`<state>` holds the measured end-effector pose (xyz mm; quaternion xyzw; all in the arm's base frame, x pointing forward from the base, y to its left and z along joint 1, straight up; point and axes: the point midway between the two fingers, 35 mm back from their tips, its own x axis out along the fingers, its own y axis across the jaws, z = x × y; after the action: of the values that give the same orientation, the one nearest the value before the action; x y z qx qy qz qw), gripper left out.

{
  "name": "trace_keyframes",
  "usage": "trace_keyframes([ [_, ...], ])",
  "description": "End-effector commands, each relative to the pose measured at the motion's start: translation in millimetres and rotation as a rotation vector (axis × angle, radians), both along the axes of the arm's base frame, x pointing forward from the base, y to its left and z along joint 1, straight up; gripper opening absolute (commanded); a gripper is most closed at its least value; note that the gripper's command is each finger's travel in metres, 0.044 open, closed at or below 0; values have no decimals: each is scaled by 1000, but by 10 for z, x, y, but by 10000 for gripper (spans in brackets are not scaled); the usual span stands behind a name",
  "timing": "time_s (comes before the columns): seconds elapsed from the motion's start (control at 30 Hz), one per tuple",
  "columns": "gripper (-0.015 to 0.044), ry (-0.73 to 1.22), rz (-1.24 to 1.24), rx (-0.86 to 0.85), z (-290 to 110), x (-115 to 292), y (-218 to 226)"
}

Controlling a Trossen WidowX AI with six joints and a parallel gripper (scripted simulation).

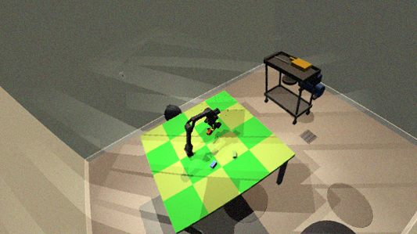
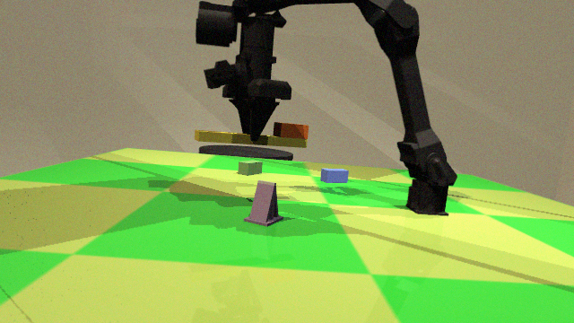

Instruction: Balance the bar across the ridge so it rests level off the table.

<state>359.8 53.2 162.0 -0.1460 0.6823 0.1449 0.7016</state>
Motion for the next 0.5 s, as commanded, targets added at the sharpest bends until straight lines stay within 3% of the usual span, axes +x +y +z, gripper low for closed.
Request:
trace_keyframes([
  [0.0,0,-3,108,-1,17,7,157],
  [0.47,0,-5,424,-6,22,-47,682],
])
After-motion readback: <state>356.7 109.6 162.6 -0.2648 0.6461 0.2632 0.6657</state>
